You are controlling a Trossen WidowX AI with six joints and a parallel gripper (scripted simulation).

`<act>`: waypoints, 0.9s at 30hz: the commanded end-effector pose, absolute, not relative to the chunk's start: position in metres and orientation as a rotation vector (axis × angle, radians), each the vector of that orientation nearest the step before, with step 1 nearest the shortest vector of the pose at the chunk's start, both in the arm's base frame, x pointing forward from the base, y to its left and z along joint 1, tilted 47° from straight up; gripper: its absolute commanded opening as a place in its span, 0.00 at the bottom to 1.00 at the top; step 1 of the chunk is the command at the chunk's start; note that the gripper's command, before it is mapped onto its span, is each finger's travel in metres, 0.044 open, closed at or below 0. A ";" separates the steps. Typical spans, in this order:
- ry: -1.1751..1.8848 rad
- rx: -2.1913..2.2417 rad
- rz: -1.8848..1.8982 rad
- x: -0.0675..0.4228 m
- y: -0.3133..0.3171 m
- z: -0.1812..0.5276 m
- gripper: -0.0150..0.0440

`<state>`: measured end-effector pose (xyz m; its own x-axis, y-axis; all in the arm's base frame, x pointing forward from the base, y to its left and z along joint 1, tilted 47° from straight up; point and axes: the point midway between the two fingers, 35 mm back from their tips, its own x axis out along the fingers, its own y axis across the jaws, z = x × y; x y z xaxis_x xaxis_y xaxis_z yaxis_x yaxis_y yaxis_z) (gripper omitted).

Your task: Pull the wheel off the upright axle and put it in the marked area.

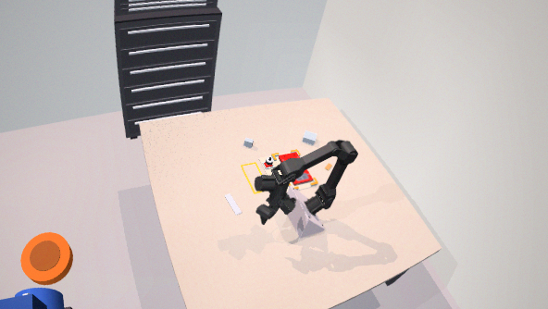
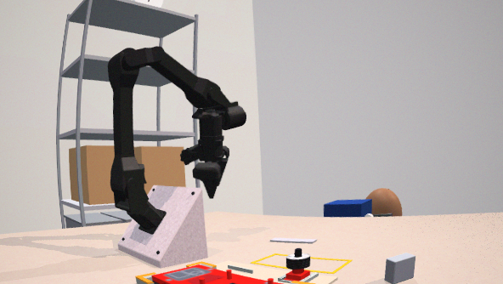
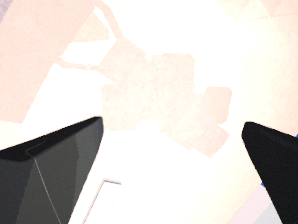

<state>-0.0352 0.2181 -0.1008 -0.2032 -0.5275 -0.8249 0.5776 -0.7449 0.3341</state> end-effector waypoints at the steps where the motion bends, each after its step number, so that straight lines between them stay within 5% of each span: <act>1: 0.052 1.353 -2.005 -0.034 0.219 -0.101 0.89; 4: -0.095 1.471 -2.039 -0.017 0.225 -0.099 0.76; 14: -1.250 2.137 -2.034 0.101 0.240 -0.078 0.76; 27: -2.290 2.440 -1.605 0.196 0.212 -0.053 0.76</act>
